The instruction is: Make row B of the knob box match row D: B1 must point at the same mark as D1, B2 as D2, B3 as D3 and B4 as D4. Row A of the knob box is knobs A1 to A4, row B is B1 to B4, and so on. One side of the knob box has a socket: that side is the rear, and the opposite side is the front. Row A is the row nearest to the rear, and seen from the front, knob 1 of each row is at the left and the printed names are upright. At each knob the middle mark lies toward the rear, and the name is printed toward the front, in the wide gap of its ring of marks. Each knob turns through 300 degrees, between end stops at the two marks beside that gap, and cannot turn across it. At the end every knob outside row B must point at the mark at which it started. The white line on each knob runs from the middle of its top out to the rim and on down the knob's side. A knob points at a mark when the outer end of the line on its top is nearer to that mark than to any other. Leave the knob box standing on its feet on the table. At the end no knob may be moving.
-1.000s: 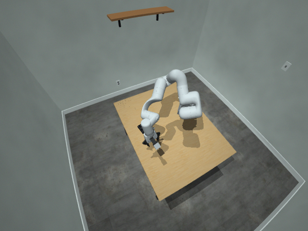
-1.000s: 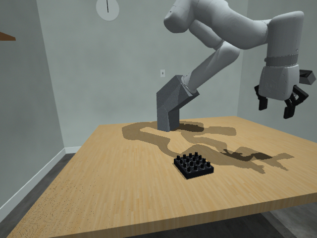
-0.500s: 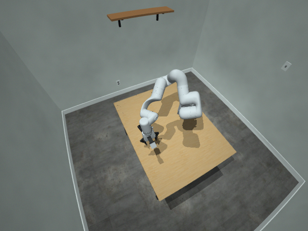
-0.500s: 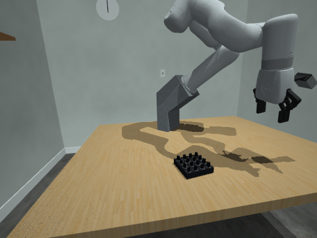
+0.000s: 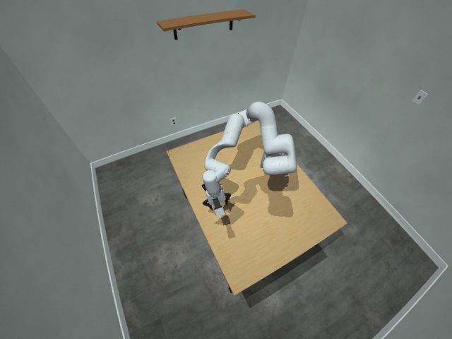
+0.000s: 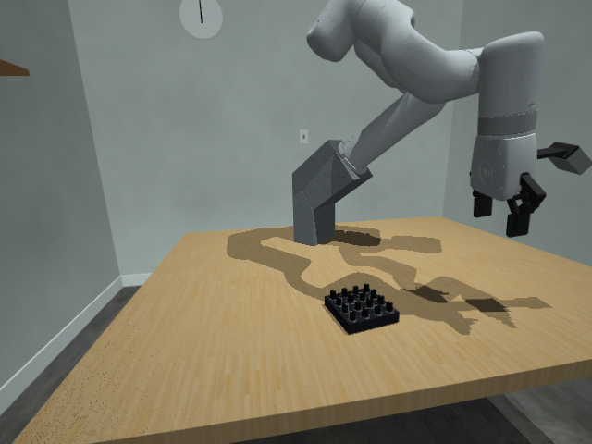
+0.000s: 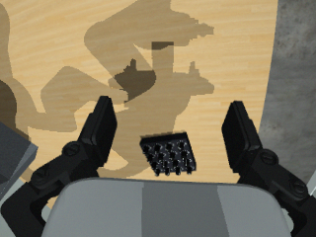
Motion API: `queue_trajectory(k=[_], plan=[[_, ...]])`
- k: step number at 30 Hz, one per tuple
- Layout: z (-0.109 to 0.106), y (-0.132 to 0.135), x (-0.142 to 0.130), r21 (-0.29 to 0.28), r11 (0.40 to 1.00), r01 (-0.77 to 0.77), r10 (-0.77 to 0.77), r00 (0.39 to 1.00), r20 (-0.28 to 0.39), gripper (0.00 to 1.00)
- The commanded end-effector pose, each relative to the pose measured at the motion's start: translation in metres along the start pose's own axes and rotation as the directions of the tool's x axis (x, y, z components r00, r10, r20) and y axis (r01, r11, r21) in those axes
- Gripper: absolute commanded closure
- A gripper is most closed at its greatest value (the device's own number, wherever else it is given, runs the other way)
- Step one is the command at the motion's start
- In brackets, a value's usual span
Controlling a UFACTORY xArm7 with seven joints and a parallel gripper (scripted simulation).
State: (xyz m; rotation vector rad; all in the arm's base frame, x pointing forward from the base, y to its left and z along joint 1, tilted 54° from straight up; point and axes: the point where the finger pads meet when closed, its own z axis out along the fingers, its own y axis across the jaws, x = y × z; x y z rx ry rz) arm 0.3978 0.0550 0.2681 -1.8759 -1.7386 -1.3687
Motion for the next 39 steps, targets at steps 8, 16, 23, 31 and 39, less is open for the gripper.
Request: queue_trajectory(k=[8,16,23,31,39], plan=[[0.001,0.004,-0.005,-0.010,0.999,-0.035,0.035,0.999,0.001,0.00],[0.007,0.013,-0.028,-0.030,0.986,-0.162,0.162,0.987,0.002,0.00],[0.007,0.013,-0.028,-0.030,0.986,-0.162,0.162,0.987,0.002,0.00],[0.012,0.020,-0.051,-0.049,0.958,-0.281,0.281,0.960,0.002,0.00],[0.012,0.020,-0.051,-0.049,0.958,-0.281,0.281,0.960,0.002,0.00]])
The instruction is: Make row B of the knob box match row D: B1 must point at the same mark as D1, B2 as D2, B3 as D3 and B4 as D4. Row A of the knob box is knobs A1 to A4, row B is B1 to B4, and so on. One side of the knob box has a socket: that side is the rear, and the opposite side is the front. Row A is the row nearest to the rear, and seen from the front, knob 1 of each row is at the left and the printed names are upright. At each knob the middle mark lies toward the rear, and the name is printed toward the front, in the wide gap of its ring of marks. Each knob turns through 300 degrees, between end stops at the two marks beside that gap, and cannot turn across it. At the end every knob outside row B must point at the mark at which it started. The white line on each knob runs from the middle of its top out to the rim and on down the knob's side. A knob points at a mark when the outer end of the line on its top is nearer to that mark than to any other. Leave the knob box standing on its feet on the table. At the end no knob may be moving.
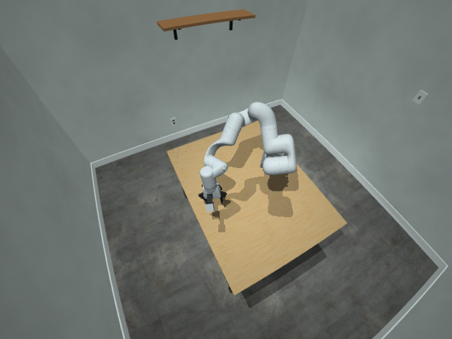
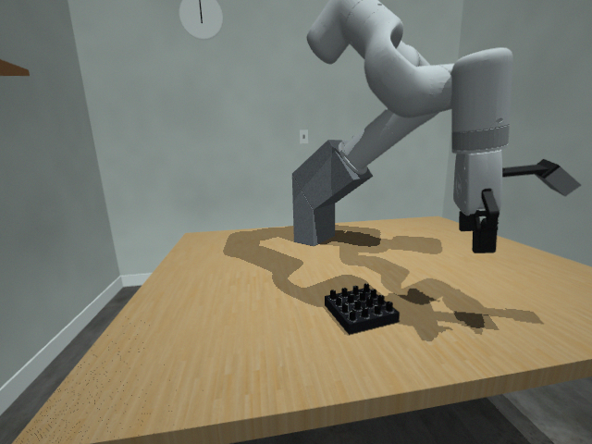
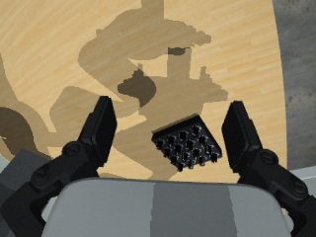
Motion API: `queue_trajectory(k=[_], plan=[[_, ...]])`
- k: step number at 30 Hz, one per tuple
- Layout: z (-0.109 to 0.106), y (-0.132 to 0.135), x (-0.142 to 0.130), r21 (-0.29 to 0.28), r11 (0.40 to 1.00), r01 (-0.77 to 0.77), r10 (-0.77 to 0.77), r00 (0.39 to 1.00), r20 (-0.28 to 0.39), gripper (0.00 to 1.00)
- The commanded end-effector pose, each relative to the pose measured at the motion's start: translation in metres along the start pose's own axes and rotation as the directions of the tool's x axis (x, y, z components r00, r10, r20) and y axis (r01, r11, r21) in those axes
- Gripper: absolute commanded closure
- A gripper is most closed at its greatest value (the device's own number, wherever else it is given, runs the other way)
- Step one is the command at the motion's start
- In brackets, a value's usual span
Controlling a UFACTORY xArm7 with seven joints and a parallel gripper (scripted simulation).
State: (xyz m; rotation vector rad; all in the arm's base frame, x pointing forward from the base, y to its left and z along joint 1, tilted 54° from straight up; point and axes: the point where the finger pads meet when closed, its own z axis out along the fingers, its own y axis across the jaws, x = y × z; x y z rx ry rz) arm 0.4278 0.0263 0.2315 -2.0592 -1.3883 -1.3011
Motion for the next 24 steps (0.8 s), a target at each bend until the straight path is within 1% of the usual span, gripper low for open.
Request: queue_trajectory(k=[1,2,3,18,19,20,24], plan=[[-0.001,0.001,0.000,-0.004,1.000,-0.002,0.002,1.000,0.000,0.00],[0.004,0.010,-0.015,-0.018,0.996,-0.089,0.089,0.996,0.002,0.00],[0.005,0.012,-0.021,-0.022,0.993,-0.119,0.119,0.993,0.003,0.00],[0.005,0.012,-0.021,-0.022,0.993,-0.119,0.119,0.993,0.003,0.00],[0.009,0.019,-0.036,-0.036,0.979,-0.200,0.200,0.980,0.004,0.00],[0.011,0.022,-0.042,-0.040,0.973,-0.228,0.228,0.974,0.004,0.00],[0.011,0.022,-0.042,-0.040,0.973,-0.228,0.228,0.974,0.004,0.00]])
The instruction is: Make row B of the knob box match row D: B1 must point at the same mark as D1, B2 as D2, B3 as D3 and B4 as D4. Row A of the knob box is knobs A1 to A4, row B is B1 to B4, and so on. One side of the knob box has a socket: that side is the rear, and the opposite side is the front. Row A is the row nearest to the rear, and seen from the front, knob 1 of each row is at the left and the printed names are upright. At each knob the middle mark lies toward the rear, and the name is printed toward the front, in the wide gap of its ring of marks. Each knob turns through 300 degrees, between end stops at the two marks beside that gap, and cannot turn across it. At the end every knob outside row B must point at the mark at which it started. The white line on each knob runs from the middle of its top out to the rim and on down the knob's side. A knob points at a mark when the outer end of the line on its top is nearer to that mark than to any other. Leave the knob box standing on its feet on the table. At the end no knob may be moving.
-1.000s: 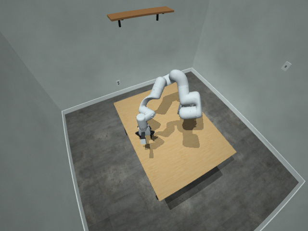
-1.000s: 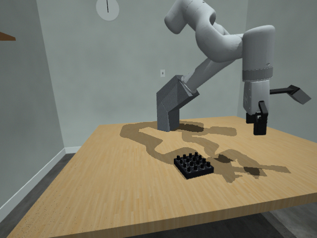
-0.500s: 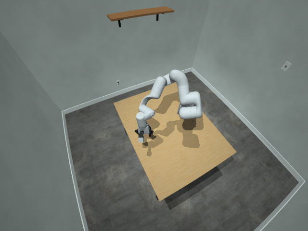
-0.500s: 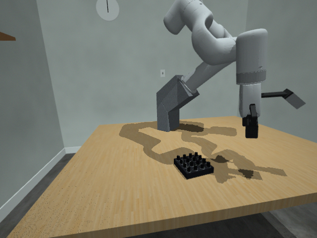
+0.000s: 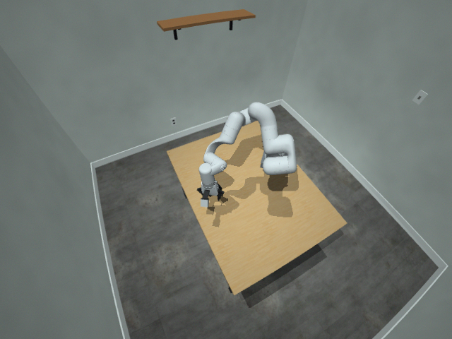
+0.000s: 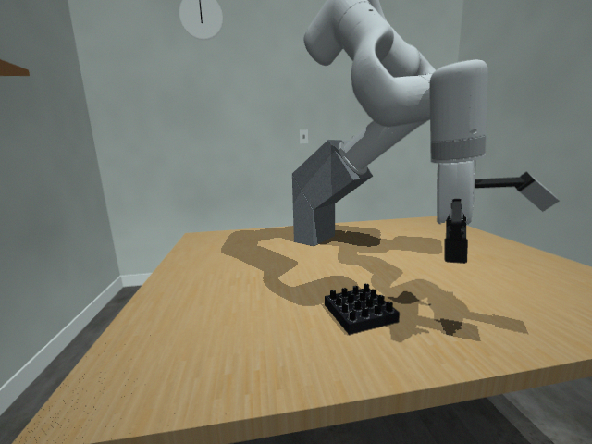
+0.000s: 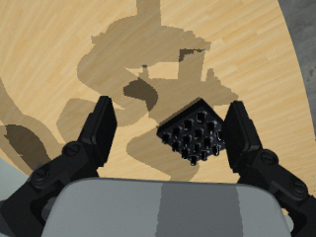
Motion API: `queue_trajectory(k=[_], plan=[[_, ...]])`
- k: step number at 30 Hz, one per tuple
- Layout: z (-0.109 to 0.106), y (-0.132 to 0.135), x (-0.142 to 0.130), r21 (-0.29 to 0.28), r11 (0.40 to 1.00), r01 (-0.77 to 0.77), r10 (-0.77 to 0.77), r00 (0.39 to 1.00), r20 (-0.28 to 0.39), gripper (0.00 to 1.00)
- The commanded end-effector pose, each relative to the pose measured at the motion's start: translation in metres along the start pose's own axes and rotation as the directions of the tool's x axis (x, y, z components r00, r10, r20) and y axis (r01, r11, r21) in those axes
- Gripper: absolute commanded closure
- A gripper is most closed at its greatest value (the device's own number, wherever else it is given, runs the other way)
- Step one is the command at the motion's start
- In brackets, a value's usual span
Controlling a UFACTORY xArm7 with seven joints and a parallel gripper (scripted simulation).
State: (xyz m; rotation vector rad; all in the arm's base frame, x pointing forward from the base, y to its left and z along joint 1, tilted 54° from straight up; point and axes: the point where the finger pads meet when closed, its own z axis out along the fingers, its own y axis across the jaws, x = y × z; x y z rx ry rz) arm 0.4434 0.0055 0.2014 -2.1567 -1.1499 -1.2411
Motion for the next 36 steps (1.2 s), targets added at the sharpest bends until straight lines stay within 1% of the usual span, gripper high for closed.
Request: queue_trajectory(k=[1,11,12,13,28,29,30,36], plan=[[0.002,0.006,-0.006,-0.011,0.999,-0.040,0.040,0.999,0.000,0.00],[0.002,0.006,-0.006,-0.011,0.999,-0.040,0.040,0.999,0.000,0.00],[0.006,0.014,-0.020,-0.024,0.993,-0.117,0.117,0.993,0.002,0.00],[0.008,0.017,-0.025,-0.028,0.989,-0.143,0.143,0.990,0.003,0.00],[0.008,0.017,-0.025,-0.028,0.989,-0.143,0.143,0.990,0.003,0.00],[0.012,0.024,-0.038,-0.040,0.976,-0.214,0.214,0.977,0.003,0.00],[0.013,0.026,-0.043,-0.044,0.970,-0.238,0.239,0.971,0.003,0.00],[0.013,0.026,-0.043,-0.044,0.970,-0.238,0.239,0.971,0.003,0.00]])
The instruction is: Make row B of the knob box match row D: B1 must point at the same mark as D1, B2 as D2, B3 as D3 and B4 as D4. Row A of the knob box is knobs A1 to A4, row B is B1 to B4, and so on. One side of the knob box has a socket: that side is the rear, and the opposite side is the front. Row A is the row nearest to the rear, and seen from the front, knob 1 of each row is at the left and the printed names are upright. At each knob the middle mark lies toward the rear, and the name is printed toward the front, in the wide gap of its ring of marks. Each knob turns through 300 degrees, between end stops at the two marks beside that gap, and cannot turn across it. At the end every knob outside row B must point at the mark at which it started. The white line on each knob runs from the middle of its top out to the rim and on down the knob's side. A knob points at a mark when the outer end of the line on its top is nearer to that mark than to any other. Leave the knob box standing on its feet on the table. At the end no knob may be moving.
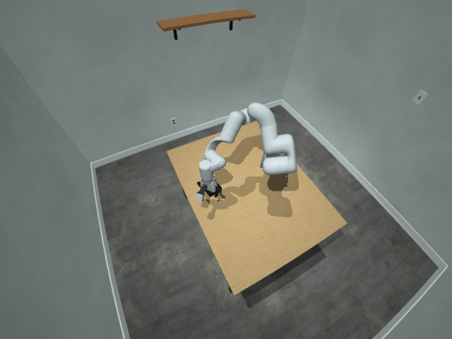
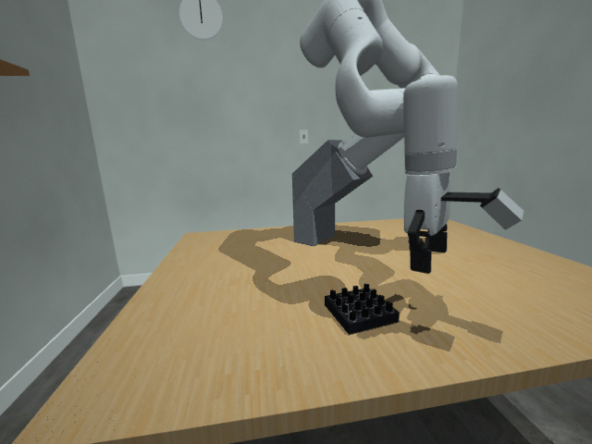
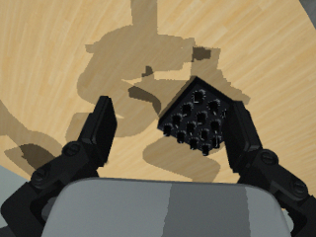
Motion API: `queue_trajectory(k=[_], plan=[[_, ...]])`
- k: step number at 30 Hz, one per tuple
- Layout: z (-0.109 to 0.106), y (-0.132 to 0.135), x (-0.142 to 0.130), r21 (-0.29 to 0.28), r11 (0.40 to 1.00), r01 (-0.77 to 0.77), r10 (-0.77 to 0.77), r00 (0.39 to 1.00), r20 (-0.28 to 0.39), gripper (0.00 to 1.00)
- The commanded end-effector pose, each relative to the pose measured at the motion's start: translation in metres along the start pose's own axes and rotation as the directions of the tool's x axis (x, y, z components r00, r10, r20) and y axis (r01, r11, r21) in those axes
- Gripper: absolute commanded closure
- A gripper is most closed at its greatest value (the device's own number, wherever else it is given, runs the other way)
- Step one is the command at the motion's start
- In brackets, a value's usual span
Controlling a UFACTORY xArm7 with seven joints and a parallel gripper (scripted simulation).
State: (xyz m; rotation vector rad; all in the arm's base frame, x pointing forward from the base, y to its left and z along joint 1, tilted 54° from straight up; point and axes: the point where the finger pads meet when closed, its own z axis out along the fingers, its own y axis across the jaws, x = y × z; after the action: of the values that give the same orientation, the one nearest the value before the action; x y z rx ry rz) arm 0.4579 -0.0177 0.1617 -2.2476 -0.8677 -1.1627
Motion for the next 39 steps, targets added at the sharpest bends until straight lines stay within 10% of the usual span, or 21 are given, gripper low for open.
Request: queue_trajectory(k=[1,39], plan=[[0.001,0.003,-0.002,-0.007,1.000,-0.018,0.018,1.000,-0.001,0.00],[0.017,0.032,-0.047,-0.049,0.965,-0.258,0.258,0.966,0.004,0.00]])
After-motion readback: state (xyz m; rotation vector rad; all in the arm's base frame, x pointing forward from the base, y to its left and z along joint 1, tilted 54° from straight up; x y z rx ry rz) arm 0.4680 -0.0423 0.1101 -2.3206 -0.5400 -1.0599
